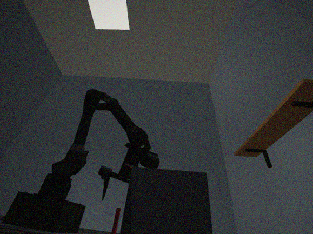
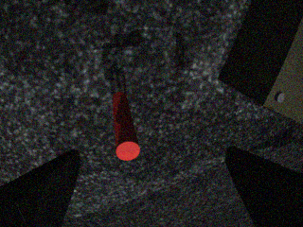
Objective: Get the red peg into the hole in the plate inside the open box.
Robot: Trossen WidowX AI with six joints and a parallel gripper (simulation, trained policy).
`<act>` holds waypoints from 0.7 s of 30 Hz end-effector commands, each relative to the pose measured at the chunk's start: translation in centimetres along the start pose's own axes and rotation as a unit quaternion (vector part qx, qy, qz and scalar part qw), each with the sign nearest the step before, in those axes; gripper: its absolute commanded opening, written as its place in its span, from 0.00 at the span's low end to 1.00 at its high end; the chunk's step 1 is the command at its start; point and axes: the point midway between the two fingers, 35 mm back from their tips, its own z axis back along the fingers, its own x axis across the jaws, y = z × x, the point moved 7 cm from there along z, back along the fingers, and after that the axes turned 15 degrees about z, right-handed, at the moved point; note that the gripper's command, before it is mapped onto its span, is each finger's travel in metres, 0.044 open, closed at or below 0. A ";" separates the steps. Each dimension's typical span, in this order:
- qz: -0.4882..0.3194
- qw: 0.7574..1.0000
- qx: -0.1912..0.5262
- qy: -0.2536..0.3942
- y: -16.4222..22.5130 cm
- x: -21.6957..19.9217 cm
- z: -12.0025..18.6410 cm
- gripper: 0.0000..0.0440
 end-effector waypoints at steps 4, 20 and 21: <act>-0.012 1.000 -0.014 0.001 -0.3 0.1 -2.0 0.94; -0.020 0.999 -0.023 -0.014 -0.7 1.1 -5.4 0.45; -0.018 0.999 -0.023 -0.015 -0.7 1.2 -5.5 0.40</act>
